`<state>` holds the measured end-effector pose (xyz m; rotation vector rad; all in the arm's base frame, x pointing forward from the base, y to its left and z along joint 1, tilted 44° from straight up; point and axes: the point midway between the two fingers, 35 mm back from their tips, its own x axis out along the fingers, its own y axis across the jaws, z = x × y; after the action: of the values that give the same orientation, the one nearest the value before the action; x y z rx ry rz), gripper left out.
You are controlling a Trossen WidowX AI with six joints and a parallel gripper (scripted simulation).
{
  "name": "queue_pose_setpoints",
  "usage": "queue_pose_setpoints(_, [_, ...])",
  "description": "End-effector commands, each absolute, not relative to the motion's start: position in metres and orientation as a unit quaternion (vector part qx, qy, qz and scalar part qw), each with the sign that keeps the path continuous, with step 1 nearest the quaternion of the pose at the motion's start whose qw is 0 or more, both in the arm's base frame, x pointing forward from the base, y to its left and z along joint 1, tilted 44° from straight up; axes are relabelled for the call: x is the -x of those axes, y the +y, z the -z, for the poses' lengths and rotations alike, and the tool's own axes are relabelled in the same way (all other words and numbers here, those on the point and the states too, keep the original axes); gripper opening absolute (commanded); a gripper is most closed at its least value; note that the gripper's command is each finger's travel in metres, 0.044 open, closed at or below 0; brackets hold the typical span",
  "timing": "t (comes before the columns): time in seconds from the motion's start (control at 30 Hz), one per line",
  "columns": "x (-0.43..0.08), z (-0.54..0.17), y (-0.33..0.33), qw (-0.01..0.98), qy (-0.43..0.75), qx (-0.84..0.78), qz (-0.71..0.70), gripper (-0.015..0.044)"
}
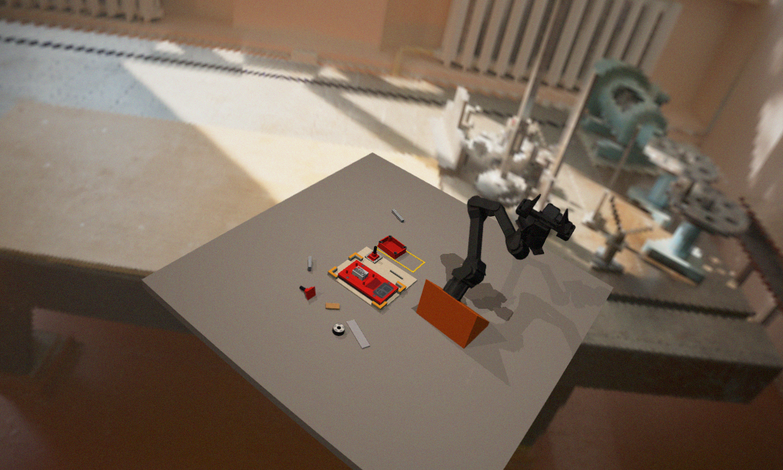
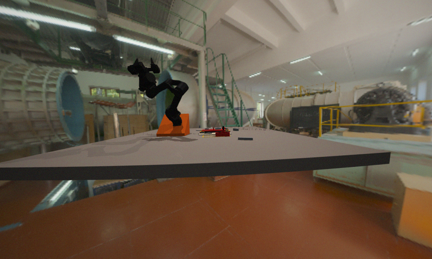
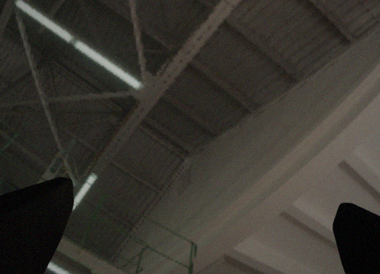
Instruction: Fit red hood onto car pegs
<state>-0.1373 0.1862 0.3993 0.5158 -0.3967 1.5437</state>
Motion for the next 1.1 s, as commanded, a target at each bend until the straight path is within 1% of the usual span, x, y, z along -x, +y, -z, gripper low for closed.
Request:
queue_pose_setpoints(0.0, [0.137,-0.399,0.186,0.669,-0.176,-0.229,-0.685,0.0414])
queue_pose_setpoints(0.03, [0.137,-0.399,0.186,0.669,-0.176,-0.229,-0.685,0.0387])
queue_pose_setpoints(0.1, [0.135,-0.398,0.19,0.676,-0.182,-0.222,-0.679,0.044])
queue_pose_setpoints(0.43, [0.087,-0.373,0.248,0.764,-0.25,-0.113,-0.583,0.044])
queue_pose_setpoints(0.77, [0.006,-0.343,0.289,0.839,-0.271,0.009,-0.472,0.044])
queue_pose_setpoints(1.07, [-0.082,-0.309,0.3,0.884,-0.258,0.124,-0.37,0.044])
